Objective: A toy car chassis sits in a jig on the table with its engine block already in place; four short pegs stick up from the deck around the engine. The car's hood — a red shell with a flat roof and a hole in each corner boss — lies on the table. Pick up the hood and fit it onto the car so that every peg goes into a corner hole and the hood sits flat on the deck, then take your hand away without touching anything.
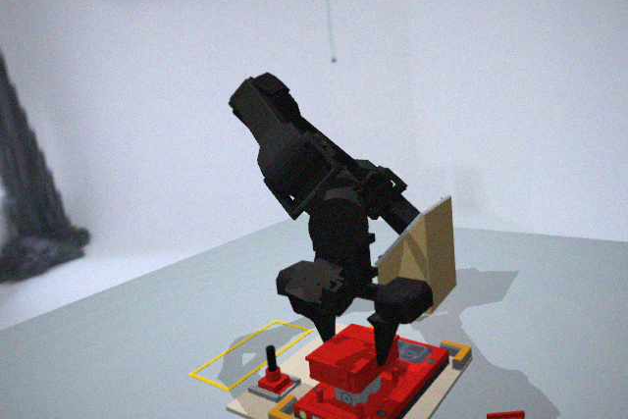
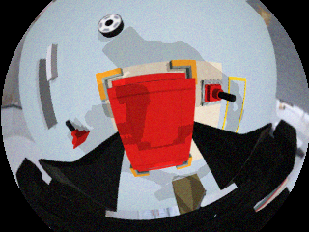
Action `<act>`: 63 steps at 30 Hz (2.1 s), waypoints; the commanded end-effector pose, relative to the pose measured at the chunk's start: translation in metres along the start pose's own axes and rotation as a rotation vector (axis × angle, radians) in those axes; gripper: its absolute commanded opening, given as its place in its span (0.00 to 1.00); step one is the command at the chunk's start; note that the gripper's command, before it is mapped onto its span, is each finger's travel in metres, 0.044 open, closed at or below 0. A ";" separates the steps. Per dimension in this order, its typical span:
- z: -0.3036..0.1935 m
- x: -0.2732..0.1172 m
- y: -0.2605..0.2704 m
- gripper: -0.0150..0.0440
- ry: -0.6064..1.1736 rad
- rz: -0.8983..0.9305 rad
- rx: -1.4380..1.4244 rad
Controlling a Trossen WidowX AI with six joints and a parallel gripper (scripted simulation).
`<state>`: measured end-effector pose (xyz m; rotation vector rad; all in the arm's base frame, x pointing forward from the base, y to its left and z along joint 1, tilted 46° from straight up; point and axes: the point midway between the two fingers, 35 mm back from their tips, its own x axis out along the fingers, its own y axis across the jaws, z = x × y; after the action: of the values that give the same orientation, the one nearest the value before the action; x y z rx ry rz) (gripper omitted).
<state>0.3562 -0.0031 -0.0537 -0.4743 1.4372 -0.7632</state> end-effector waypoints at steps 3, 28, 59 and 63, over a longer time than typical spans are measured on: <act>-0.002 0.011 -0.001 0.25 0.001 -0.006 -0.007; -0.003 0.012 0.000 0.25 0.004 -0.009 -0.010; -0.003 0.024 -0.001 0.25 0.004 -0.009 -0.010; -0.003 0.026 -0.001 0.25 0.004 -0.009 -0.010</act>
<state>0.3519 -0.0207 -0.0704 -0.4828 1.4443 -0.7664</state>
